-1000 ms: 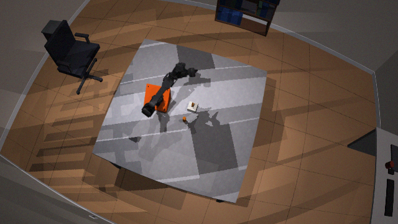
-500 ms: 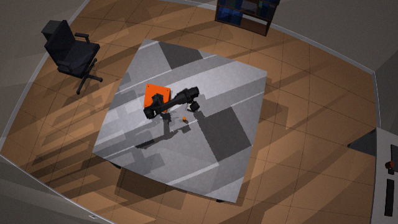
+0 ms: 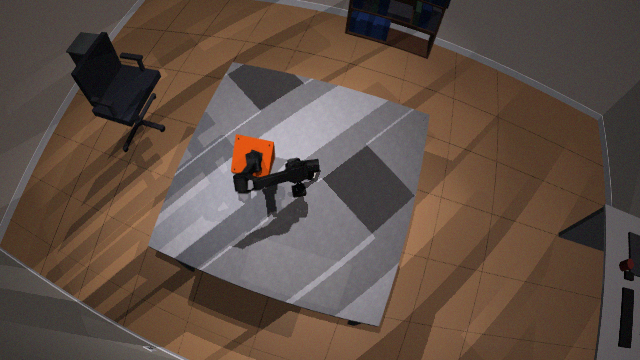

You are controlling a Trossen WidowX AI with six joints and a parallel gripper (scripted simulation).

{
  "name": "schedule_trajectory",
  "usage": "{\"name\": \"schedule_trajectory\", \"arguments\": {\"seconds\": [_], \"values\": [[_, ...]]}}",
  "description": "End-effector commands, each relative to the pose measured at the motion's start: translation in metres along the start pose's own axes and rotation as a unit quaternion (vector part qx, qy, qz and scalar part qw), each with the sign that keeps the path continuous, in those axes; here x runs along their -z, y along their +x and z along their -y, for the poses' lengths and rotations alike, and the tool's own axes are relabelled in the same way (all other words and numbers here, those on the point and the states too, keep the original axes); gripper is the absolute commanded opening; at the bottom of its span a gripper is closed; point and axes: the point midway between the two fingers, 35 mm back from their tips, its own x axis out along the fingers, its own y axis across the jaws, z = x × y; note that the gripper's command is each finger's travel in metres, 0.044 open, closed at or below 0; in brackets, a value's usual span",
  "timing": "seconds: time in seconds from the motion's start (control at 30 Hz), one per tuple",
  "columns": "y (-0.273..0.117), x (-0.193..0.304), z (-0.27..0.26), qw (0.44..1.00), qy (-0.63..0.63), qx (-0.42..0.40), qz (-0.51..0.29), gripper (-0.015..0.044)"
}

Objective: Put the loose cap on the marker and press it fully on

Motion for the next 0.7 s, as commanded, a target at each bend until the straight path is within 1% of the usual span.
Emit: {"name": "schedule_trajectory", "arguments": {"seconds": [0.0, 0.13, 0.23, 0.67], "values": [[0.024, 0.004, 0.004, 1.0, 0.001, 0.002, -0.011, 0.0238], [0.027, 0.004, 0.004, 1.0, 0.001, 0.002, -0.011, 0.0238], [0.04, 0.004, 0.005, 1.0, 0.001, 0.002, -0.011, 0.0238], [0.057, 0.003, 0.006, 1.0, 0.001, 0.002, -0.01, 0.0238]]}}
